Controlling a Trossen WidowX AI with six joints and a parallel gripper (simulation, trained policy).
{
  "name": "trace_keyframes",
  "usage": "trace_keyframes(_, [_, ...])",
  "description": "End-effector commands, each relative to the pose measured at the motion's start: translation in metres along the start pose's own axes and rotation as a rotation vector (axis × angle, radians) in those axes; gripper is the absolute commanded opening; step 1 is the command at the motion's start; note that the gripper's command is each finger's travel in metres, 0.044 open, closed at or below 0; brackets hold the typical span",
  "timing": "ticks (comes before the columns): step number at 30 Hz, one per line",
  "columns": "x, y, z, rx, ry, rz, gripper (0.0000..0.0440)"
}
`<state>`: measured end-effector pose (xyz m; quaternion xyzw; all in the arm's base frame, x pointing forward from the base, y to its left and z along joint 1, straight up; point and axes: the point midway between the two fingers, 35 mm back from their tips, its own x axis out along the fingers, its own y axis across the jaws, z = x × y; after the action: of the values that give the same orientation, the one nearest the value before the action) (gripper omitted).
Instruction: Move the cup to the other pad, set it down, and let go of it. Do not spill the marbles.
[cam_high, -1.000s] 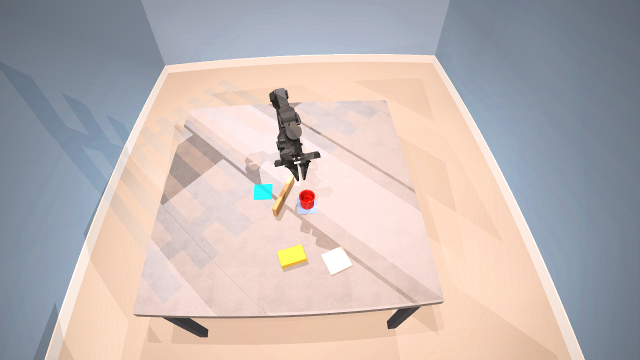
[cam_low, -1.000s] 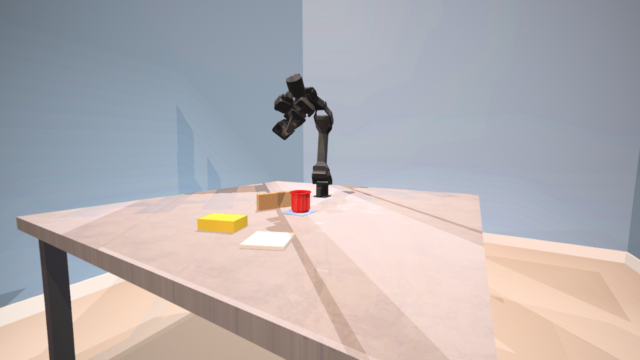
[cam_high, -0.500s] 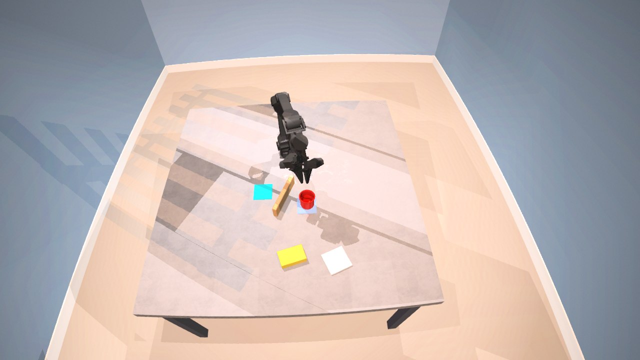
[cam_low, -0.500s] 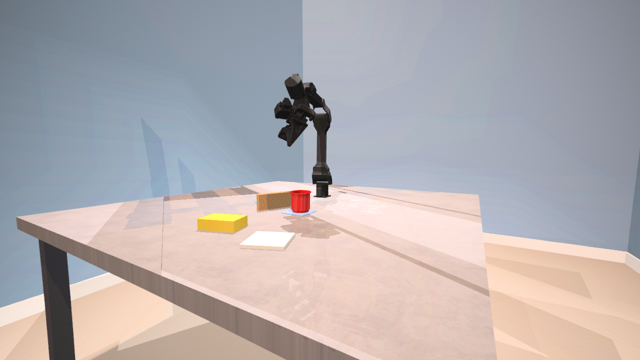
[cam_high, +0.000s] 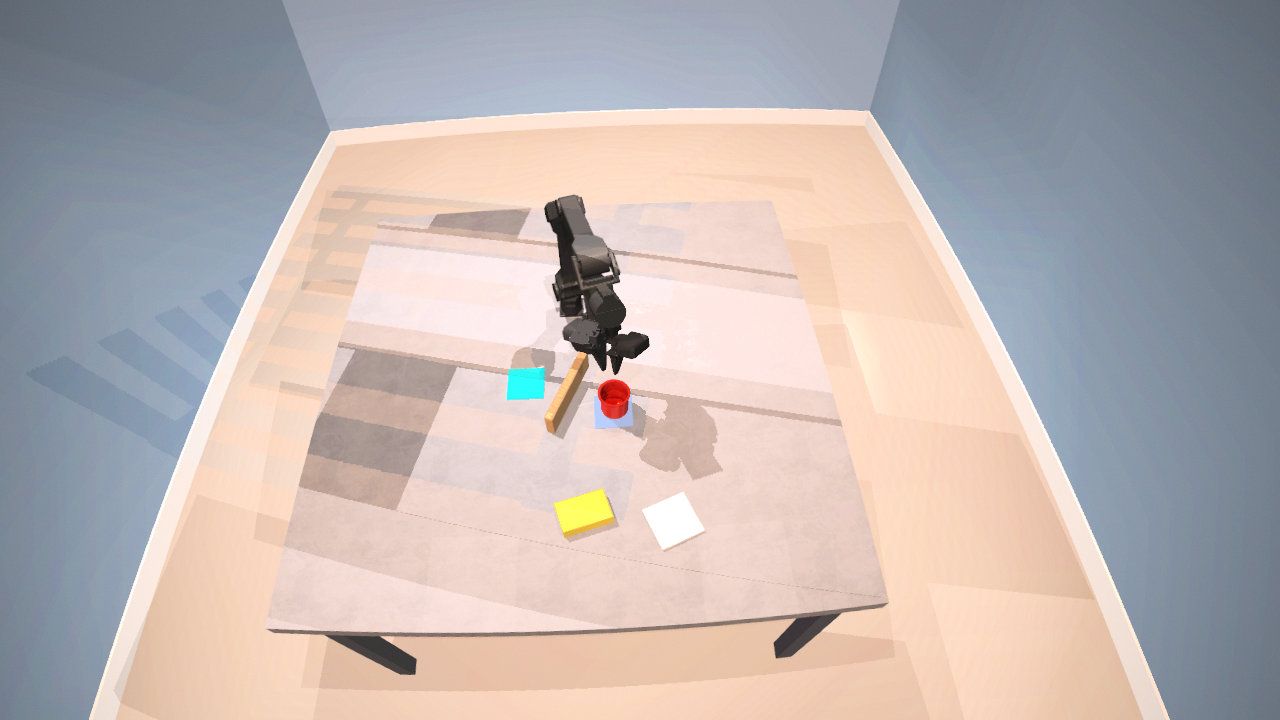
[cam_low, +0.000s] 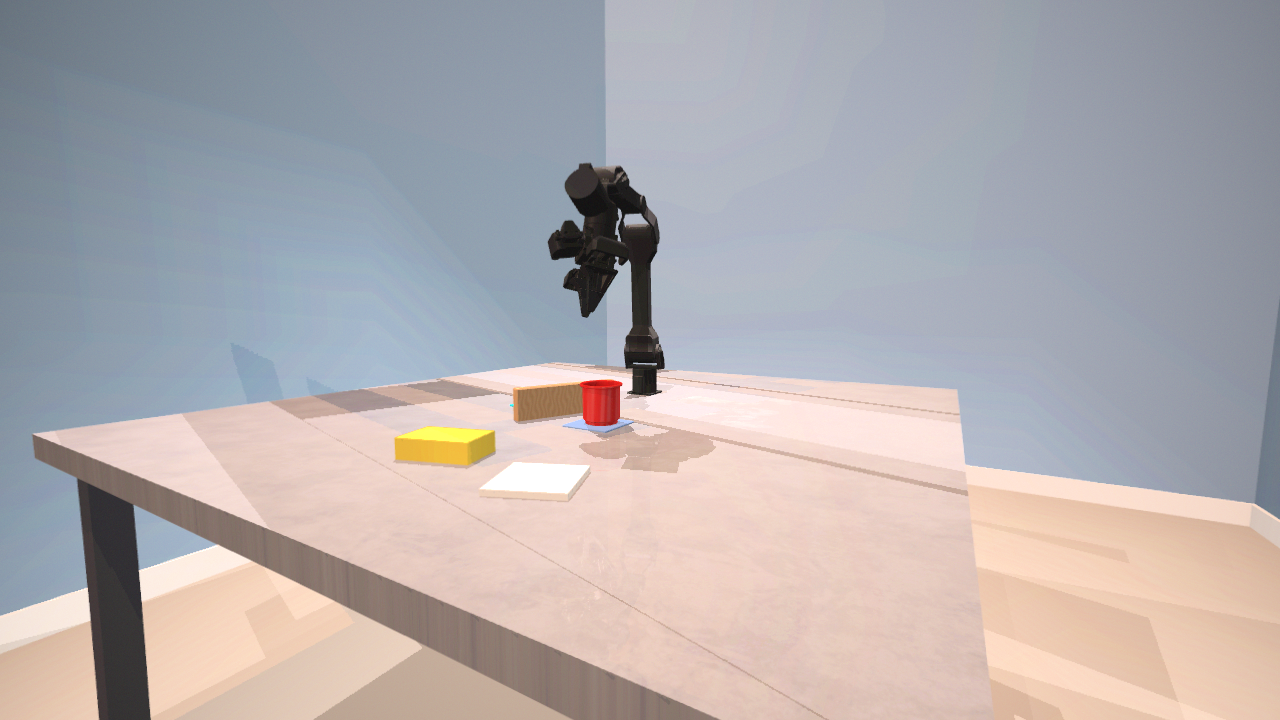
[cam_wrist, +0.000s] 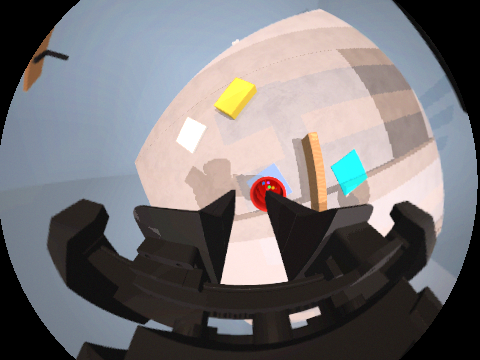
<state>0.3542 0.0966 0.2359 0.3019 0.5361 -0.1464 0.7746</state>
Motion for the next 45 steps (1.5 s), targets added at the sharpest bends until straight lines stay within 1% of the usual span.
trace_keyframes(1, [0.005,-0.003,-0.002,0.011,0.021,-0.038,0.0146])
trace_keyframes(15, [0.035,-0.026,-0.02,0.033,0.145,-0.242,0.0171])
trace_keyframes(23, [0.054,-0.039,-0.029,0.042,0.19,-0.339,0.018])
trace_keyframes(33, [0.084,-0.053,-0.039,0.045,0.217,-0.419,0.0186])
trace_keyframes(45, [0.123,-0.071,-0.05,0.015,0.246,-0.469,0.019])
